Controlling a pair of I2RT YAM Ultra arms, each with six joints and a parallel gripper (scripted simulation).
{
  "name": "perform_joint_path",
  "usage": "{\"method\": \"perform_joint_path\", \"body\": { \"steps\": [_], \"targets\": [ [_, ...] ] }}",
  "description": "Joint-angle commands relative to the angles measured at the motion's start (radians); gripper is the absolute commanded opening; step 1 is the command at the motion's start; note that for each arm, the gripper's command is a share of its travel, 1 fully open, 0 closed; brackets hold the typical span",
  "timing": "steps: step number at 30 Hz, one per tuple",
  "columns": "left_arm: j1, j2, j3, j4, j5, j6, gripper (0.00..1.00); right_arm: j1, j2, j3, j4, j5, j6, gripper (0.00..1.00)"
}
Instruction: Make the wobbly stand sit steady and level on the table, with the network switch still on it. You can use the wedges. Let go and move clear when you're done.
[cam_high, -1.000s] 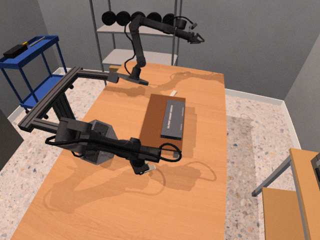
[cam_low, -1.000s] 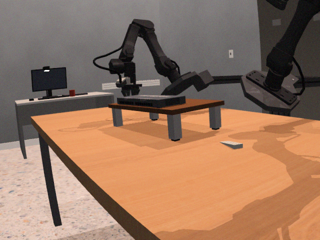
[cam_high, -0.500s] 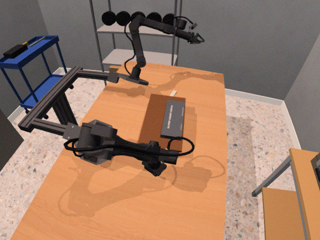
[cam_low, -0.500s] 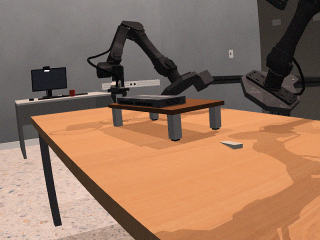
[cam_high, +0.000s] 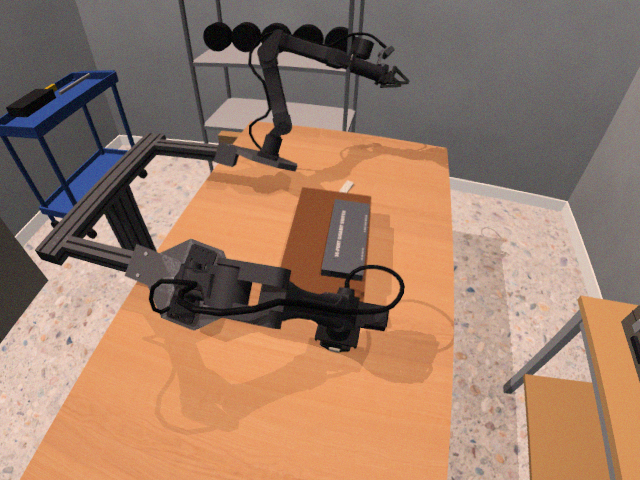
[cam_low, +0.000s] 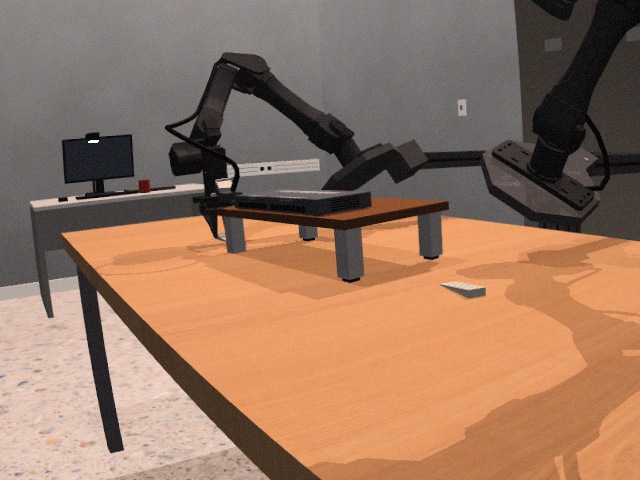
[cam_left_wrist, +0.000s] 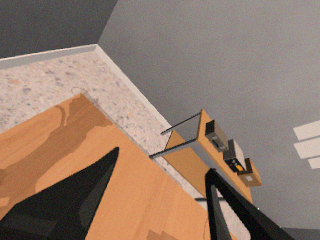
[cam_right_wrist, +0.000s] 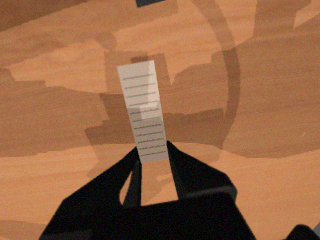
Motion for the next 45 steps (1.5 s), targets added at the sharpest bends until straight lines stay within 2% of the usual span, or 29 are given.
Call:
{"method": "perform_joint_path", "body": {
  "steps": [1,10,12,18,21,24,26,29,38,40,41,45],
  "targets": [
    [-0.004,-0.019,0.031,0.024,0.019,0.011,1.00,0.031,0.020,0.069,-0.035,-0.011,-0.086,0.00],
    [-0.004,-0.019,0.031,0.024,0.019,0.011,1.00,0.041,0.055,0.141,0.010,-0.006,-0.118,0.00],
    [-0.004,-0.019,0.031,0.024,0.019,0.011,1.00,0.040,0.028,0.138,0.012,-0.011,-0.102,0.00],
    [-0.004,-0.019,0.031,0.024,0.019,0.011,1.00,0.039,0.090,0.147,0.035,-0.013,-0.111,0.00],
    [-0.004,-0.019,0.031,0.024,0.019,0.011,1.00,0.034,0.062,0.094,0.034,-0.014,-0.115,0.00],
    [-0.004,-0.019,0.031,0.024,0.019,0.011,1.00,0.029,0.036,0.130,0.047,-0.015,-0.121,0.00],
    [-0.004,-0.019,0.031,0.024,0.019,0.011,1.00,0.005,0.042,0.078,0.054,-0.015,-0.123,0.00],
    [-0.004,-0.019,0.031,0.024,0.019,0.011,1.00,0.022,0.092,0.136,0.053,-0.016,-0.121,0.00],
    [-0.004,-0.019,0.031,0.024,0.019,0.011,1.00,0.002,0.073,0.136,0.063,-0.017,-0.126,0.00],
    [-0.004,-0.019,0.031,0.024,0.019,0.011,1.00,0.000,0.105,0.125,0.068,-0.017,-0.127,0.00],
    [-0.004,-0.019,0.031,0.024,0.019,0.011,1.00,0.020,0.049,0.137,0.033,-0.020,-0.119,0.42],
    [-0.004,-0.019,0.031,0.024,0.019,0.011,1.00,0.023,0.049,0.136,0.041,-0.020,-0.118,0.42]
  ]
}}
